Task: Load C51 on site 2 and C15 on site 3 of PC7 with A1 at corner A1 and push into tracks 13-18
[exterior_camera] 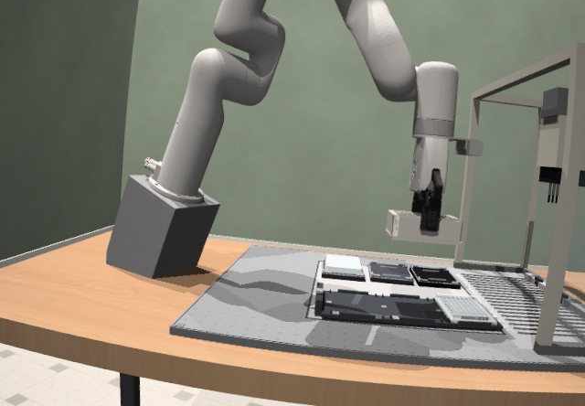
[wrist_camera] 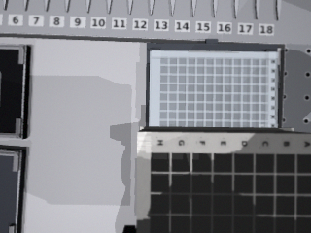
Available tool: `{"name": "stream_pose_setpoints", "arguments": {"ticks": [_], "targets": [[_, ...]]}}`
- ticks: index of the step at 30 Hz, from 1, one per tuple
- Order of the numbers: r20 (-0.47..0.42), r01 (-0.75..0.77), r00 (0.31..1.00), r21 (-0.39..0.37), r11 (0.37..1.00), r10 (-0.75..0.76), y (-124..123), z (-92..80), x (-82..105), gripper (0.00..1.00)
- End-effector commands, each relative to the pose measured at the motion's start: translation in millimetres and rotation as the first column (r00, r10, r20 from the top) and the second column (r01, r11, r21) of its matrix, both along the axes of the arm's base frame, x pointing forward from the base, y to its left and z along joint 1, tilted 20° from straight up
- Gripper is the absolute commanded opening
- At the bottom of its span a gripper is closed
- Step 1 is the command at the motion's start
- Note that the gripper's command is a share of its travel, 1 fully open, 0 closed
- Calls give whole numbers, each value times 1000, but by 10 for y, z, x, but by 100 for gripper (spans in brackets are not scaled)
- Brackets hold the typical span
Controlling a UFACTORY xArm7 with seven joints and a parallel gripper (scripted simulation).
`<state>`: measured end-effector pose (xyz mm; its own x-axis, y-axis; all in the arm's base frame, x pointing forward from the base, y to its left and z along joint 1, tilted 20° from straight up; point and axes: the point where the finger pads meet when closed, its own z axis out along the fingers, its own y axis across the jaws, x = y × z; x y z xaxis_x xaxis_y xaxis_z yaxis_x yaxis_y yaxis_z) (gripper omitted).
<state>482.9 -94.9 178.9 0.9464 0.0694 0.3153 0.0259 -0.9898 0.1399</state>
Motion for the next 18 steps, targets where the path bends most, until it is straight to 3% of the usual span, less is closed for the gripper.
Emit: {"name": "stream_pose_setpoints", "arguments": {"ticks": [1, 8, 18], "targets": [[5, -1, 1000, 2, 1000, 1, -138, 22, -35, 0], [5, -1, 1000, 2, 1000, 1, -226, 23, -65, 0], [27, 244, 968, 92, 965, -248, -226, 23, -65, 0]]}}
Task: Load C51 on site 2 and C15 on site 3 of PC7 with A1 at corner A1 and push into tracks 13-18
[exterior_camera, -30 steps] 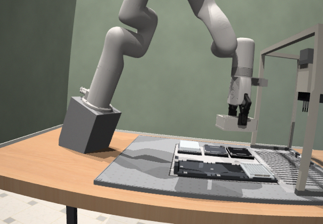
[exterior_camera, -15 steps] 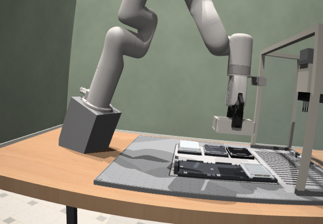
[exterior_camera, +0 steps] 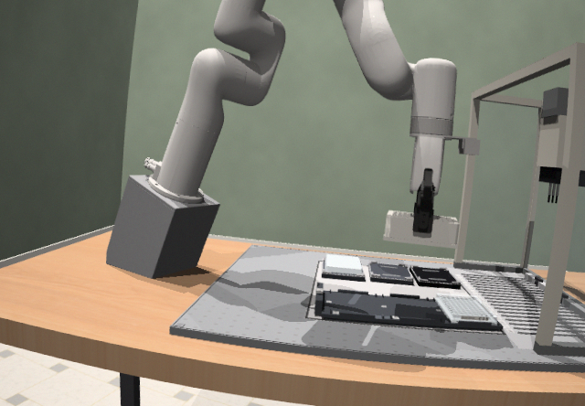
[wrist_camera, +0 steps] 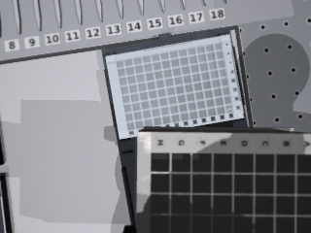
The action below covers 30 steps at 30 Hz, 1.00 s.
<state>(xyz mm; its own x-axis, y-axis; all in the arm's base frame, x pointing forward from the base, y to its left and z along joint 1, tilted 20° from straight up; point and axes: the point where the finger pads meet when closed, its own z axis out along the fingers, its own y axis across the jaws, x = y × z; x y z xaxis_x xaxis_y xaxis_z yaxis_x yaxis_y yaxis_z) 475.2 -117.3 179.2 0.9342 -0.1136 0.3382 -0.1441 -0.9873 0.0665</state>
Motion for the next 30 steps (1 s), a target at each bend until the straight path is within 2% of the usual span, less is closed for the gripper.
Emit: {"name": "stream_pose_setpoints", "arguments": {"ticks": [1, 7, 14, 16, 23, 30], "targets": [[13, 111, 994, 28, 993, -112, -3, 20, 11, 0], [23, 292, 955, 96, 951, -296, -3, 20, 11, 0], [19, 487, 867, 177, 855, -498, -3, 19, 11, 0], [19, 487, 867, 177, 855, -498, -3, 19, 11, 0], [-3, 653, 738, 253, 714, -675, -3, 19, 11, 0], [-41, 782, 575, 321, 534, -817, -3, 19, 11, 0]]}}
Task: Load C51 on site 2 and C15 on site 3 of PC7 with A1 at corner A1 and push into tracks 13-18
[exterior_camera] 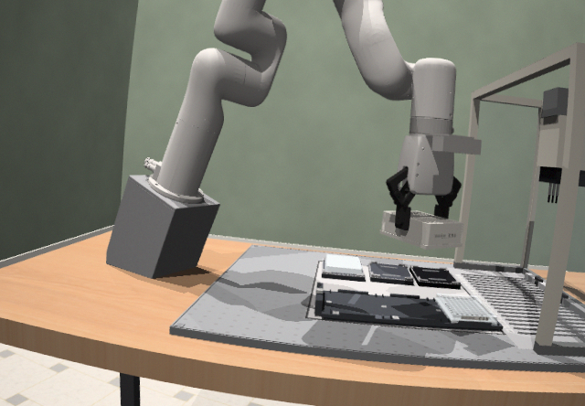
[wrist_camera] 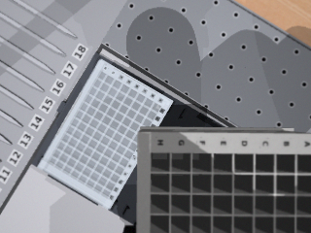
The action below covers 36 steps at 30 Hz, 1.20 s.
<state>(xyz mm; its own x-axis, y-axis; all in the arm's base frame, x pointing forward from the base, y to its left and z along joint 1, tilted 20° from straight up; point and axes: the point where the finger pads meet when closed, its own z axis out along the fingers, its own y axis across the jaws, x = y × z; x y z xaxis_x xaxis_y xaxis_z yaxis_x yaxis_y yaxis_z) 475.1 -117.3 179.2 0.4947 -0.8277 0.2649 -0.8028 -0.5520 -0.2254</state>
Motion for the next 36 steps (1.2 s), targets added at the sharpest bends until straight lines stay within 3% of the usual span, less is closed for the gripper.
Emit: {"name": "stream_pose_setpoints", "arguments": {"ticks": [1, 6, 13, 36], "targets": [[11, 175, 984, 41, 984, -175, -2, 19, 12, 0], [16, 265, 964, 75, 961, -267, -2, 19, 12, 0], [14, 463, 882, 156, 872, -471, -2, 19, 12, 0], [14, 467, 880, 157, 870, -474, -4, 3, 17, 0]]}}
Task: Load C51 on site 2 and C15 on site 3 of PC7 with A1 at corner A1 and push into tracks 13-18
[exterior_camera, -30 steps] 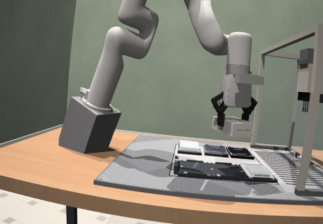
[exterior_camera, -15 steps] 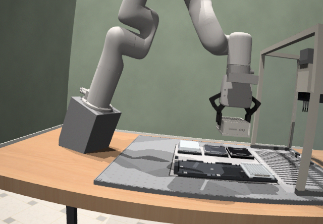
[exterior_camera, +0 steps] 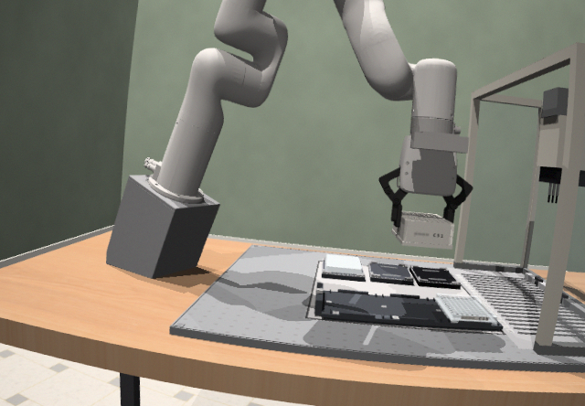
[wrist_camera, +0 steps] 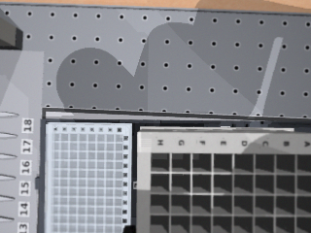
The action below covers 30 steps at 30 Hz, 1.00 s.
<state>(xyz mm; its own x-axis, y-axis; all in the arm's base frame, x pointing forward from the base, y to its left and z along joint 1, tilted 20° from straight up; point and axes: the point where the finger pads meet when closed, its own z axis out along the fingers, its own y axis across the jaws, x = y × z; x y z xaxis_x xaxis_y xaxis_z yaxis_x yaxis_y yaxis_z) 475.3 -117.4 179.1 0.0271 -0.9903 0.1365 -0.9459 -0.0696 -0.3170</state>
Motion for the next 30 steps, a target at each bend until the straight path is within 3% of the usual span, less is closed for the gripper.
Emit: {"name": "stream_pose_setpoints", "arguments": {"ticks": [1, 30], "targets": [[3, 0, 1000, -2, 1000, 0, -4, 4, 15, 0], [3, 0, 1000, -2, 1000, 0, -58, -419, 160, 0]]}}
